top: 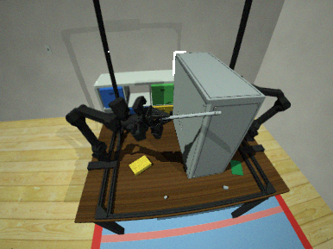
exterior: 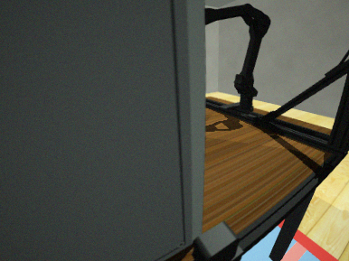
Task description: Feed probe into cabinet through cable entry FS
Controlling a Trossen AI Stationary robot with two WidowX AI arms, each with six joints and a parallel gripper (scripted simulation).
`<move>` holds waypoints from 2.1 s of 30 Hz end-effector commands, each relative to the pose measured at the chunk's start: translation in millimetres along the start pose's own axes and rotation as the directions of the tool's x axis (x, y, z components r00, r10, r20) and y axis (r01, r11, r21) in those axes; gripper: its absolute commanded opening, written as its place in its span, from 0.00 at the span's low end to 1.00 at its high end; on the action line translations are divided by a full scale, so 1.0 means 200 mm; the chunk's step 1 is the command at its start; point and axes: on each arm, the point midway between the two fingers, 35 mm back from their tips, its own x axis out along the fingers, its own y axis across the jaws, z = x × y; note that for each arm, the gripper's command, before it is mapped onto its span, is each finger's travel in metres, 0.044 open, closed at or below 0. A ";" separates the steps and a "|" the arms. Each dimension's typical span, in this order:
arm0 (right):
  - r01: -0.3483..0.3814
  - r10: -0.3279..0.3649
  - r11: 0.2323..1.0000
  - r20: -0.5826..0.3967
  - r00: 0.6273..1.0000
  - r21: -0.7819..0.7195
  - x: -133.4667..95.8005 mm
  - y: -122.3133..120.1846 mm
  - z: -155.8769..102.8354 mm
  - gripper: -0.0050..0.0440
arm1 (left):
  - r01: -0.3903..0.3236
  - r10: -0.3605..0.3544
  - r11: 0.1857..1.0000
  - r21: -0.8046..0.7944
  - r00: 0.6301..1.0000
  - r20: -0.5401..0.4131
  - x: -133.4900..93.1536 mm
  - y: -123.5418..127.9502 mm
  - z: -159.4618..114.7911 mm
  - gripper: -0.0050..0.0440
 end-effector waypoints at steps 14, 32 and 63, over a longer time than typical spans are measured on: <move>-0.100 0.102 0.985 -0.009 0.995 0.138 -0.13 0.26 -0.23 0.10 | -0.005 0.005 1.000 -0.005 1.000 0.001 0.00 0.00 0.00 1.00; -0.036 0.117 0.920 -0.184 0.976 0.391 -0.23 0.24 -0.69 0.10 | -0.005 0.005 1.000 -0.005 1.000 0.001 0.00 0.00 0.00 1.00; 0.238 0.152 0.676 -0.448 0.881 0.698 -0.64 0.27 -1.34 0.10 | -0.005 0.005 1.000 -0.005 1.000 0.001 0.00 0.00 0.00 1.00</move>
